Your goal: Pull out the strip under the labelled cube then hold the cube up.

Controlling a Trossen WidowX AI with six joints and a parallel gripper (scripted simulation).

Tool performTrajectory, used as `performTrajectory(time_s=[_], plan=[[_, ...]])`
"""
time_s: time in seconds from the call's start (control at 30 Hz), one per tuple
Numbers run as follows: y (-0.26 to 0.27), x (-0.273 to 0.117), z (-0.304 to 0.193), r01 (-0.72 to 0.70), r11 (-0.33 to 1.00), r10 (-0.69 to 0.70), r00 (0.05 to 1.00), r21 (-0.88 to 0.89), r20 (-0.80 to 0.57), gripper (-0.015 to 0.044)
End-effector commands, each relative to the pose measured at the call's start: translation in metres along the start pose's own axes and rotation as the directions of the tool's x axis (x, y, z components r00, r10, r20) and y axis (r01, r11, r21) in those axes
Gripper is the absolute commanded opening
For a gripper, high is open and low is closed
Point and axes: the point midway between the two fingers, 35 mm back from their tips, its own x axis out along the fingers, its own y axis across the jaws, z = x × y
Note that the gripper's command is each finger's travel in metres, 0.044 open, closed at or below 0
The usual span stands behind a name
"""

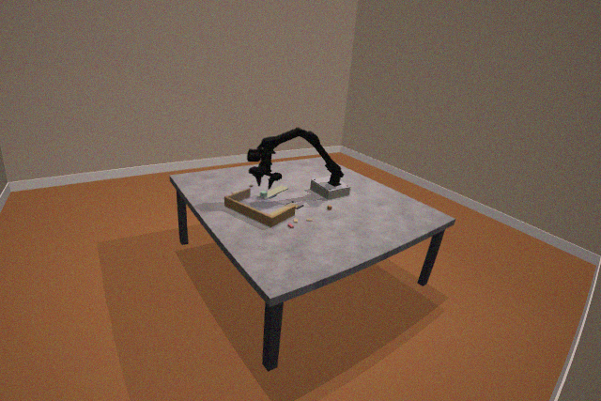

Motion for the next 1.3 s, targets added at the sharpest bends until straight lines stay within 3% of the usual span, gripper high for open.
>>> performTrajectory(time_s=[0.0, 1.03, 1.13, 1.27], plan=[[0.0, 0.007, 0.0, -0.006, 1.0, 0.006, 1.0, 0.006, -0.001, 0.025], [0.0, 0.052, 0.0, -0.006, 1.0, 0.006, 1.0, 0.006, -0.001, 0.025], [-0.001, 0.05, 0.0, -0.002, 1.0, 0.002, 1.0, 0.002, -0.002, 0.0171], [-0.001, 0.05, 0.0, -0.002, 1.0, 0.002, 1.0, 0.002, -0.002, 0.0145]])
